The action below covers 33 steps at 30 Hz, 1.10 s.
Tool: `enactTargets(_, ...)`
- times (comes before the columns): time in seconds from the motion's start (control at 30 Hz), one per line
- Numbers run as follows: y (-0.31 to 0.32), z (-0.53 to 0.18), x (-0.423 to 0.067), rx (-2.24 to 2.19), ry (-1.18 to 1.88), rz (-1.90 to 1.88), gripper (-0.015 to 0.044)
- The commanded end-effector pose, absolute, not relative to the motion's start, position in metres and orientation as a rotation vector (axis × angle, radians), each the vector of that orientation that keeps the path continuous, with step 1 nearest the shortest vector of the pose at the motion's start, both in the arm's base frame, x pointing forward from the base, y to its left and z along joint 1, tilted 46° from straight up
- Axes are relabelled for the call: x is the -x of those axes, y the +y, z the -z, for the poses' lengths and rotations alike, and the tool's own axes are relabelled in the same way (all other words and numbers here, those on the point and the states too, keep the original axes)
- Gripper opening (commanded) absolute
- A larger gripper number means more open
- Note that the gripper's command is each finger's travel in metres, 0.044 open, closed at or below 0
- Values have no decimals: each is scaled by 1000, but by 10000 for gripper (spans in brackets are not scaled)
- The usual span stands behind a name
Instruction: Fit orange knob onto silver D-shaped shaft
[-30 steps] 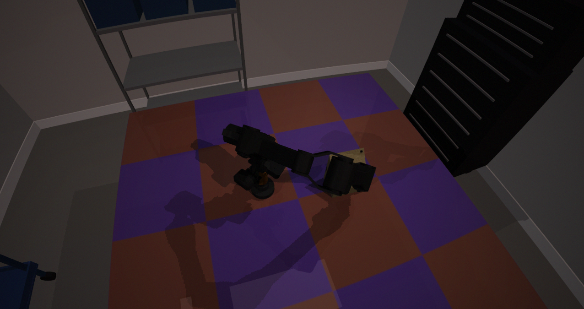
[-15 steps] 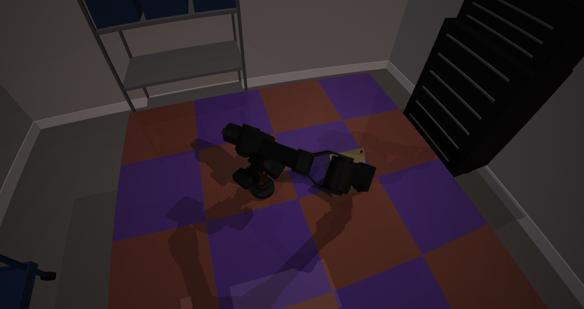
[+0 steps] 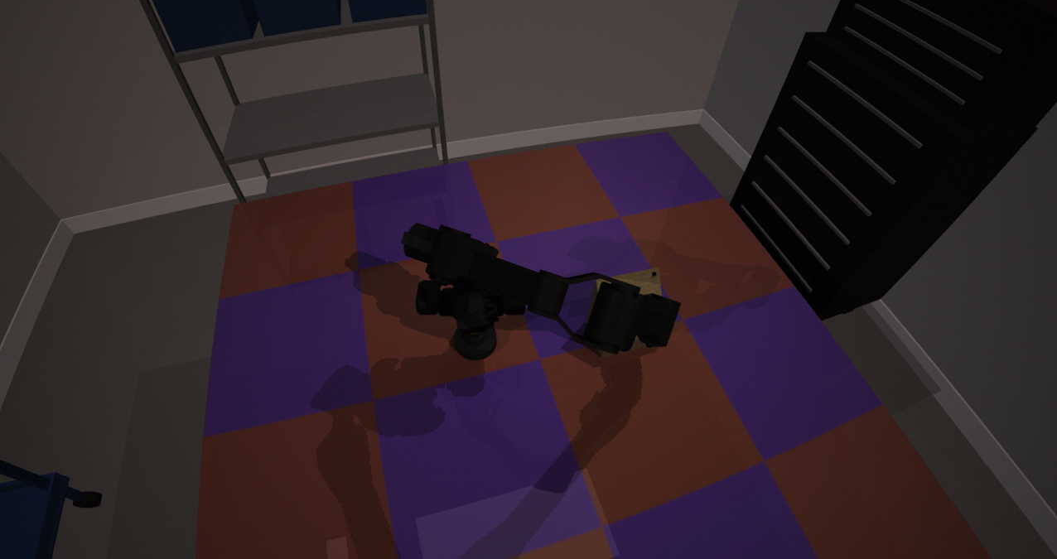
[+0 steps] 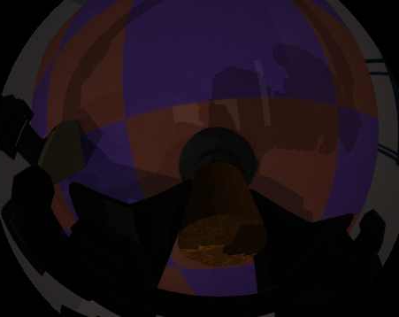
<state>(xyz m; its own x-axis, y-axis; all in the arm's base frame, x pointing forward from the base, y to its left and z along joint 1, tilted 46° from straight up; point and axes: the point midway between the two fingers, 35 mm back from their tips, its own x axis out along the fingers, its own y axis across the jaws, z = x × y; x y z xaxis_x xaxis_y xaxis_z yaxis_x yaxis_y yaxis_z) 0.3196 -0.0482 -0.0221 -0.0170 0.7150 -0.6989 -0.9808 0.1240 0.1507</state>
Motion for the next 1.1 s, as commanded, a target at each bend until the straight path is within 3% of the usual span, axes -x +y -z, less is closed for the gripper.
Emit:
enactTargets(0.0, -48, 22, -321, 260, 909, -1306, 0)
enactTargets(0.57, -51, 20, -322, -659, 1513, -590, 0)
enactTargets(1.07, -51, 23, -319, -1436, 1772, 271, 0)
